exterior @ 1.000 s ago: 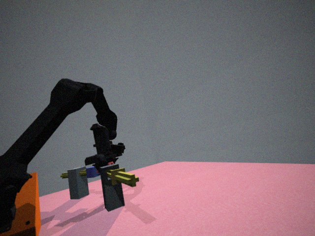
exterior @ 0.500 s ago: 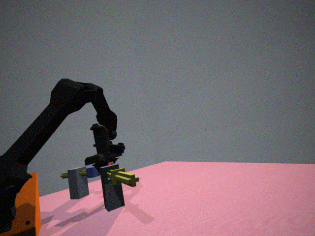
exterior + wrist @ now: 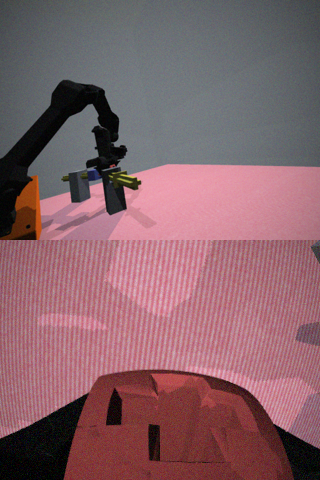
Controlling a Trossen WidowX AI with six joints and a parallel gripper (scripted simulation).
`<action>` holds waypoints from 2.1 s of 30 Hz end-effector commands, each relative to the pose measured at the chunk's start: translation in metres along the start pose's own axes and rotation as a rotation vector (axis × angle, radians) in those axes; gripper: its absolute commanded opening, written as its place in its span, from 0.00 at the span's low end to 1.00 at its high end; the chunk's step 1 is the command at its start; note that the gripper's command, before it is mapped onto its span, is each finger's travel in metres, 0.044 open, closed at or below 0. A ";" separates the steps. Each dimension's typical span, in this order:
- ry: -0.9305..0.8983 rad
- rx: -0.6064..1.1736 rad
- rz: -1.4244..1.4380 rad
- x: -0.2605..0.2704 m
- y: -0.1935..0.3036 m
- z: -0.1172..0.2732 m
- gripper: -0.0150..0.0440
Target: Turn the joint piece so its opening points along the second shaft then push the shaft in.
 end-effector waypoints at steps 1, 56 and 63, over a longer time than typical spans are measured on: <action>0.002 0.004 -0.027 -0.001 0.000 0.000 0.25; 0.015 0.113 -0.809 -0.028 0.002 -0.004 0.25; 0.015 0.113 -0.809 -0.028 0.002 -0.004 0.25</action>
Point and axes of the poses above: the point midway between the two fingers, 35 mm back from their tips, its own z axis back along the fingers, its own x axis across the jaws, y = z × x, the point moved 5 cm from there along z, back along the fingers, and after that the axes turned 8 degrees about -z, right-handed, at the moved point
